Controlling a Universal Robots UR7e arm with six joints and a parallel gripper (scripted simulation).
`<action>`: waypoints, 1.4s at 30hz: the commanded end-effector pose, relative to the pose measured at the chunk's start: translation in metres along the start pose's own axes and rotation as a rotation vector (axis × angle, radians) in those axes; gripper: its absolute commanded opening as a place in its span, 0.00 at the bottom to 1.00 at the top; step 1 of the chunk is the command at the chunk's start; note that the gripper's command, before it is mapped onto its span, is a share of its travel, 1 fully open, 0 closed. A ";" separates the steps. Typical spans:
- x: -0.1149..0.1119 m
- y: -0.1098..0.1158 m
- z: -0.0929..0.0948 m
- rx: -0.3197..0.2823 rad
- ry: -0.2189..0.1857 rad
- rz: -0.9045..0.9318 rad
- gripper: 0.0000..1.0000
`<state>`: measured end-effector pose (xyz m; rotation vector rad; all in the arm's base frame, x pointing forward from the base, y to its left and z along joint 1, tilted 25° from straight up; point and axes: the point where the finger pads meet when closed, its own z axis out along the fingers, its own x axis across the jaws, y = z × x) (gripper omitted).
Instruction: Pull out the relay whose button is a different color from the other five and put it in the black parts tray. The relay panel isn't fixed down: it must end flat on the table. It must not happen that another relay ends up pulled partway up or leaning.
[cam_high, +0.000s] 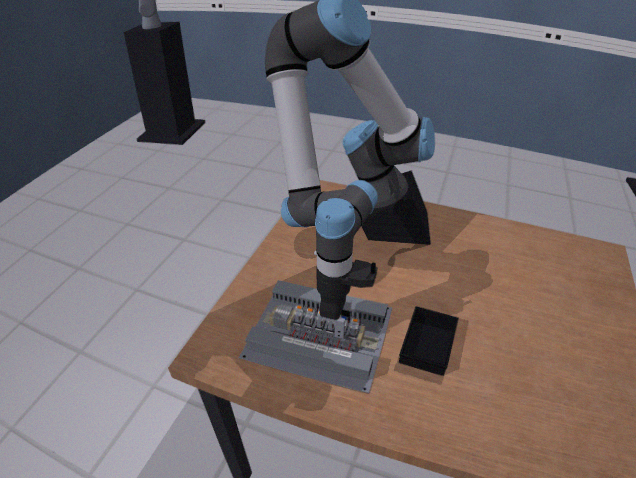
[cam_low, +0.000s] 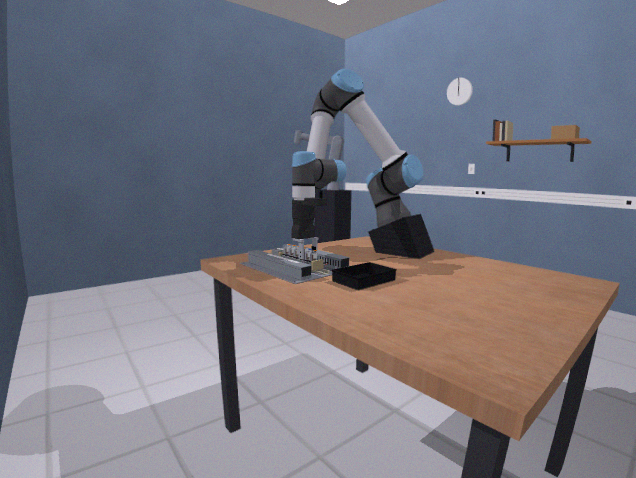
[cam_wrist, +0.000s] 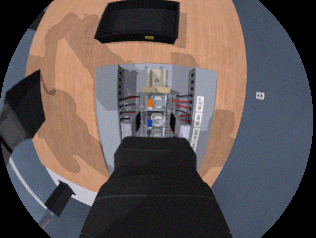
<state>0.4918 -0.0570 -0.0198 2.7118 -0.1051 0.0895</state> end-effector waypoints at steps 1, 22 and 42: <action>-0.002 0.000 0.002 0.001 -0.004 0.000 0.98; -0.002 0.000 0.002 0.001 -0.004 0.000 0.98; -0.002 0.000 0.002 0.001 -0.004 0.000 0.00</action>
